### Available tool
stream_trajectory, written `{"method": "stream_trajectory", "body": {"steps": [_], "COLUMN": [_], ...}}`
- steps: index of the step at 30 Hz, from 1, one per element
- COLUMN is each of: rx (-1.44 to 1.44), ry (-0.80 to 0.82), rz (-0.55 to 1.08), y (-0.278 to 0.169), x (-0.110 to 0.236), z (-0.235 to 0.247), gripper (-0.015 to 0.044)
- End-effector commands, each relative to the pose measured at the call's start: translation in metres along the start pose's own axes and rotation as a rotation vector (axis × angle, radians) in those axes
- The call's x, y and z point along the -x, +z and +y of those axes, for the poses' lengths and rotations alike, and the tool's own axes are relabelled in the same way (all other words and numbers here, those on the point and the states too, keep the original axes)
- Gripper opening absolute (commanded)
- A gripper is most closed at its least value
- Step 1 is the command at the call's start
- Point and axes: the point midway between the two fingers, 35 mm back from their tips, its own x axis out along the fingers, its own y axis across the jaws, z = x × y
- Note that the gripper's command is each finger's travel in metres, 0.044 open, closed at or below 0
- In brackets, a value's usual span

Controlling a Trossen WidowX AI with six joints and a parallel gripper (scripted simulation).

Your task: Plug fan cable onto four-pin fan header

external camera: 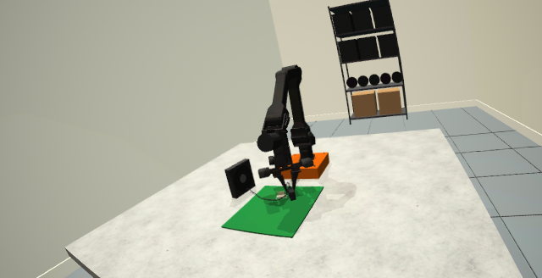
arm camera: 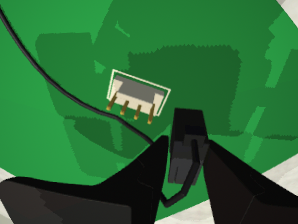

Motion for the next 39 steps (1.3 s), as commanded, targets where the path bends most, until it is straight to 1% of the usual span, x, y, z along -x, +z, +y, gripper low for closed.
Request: {"method": "stream_trajectory", "body": {"steps": [1,5,7,24,39], "rx": [0.0,0.0,0.0,-0.002,-0.004], "ry": [0.0,0.0,0.0,-0.002,-0.004], "rz": [0.0,0.0,0.0,0.0,-0.002], "y": [0.0,0.0,-0.001,-0.017,-0.023], "x": [0.0,0.0,0.002,0.051,0.097], "z": [0.0,0.0,0.0,0.003,-0.001], "gripper": [0.0071,0.0045,0.0,0.0,0.0]}}
